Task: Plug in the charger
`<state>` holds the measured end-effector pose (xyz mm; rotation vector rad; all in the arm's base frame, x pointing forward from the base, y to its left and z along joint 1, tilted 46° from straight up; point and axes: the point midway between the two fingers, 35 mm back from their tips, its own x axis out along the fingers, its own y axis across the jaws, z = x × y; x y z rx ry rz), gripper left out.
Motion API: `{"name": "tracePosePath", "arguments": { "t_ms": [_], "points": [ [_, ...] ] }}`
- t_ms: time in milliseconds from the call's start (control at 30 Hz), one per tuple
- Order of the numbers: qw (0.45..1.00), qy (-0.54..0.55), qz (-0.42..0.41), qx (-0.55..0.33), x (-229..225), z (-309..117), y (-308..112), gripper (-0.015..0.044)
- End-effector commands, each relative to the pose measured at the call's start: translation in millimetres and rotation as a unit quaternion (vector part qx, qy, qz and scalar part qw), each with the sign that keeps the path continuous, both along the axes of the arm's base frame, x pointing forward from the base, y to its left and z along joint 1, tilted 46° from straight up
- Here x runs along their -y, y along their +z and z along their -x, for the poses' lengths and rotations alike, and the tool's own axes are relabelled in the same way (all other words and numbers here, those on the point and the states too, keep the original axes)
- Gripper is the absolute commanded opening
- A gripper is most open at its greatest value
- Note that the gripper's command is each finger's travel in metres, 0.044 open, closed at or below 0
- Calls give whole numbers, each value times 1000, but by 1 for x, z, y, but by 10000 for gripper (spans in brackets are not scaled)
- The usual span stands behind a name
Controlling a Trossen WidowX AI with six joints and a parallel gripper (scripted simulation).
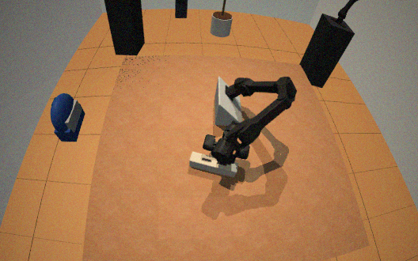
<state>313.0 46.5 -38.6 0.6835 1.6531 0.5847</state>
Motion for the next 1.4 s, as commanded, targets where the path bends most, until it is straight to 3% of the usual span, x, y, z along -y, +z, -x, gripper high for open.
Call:
{"name": "tracePosePath", "arguments": {
  "t_ms": [0, 1367],
  "points": [
    [1000, 1, -2, 1, 0, 5, 1, 440],
    [1000, 1, -2, -1, -2, 50, 6, 440]
  ]
}}
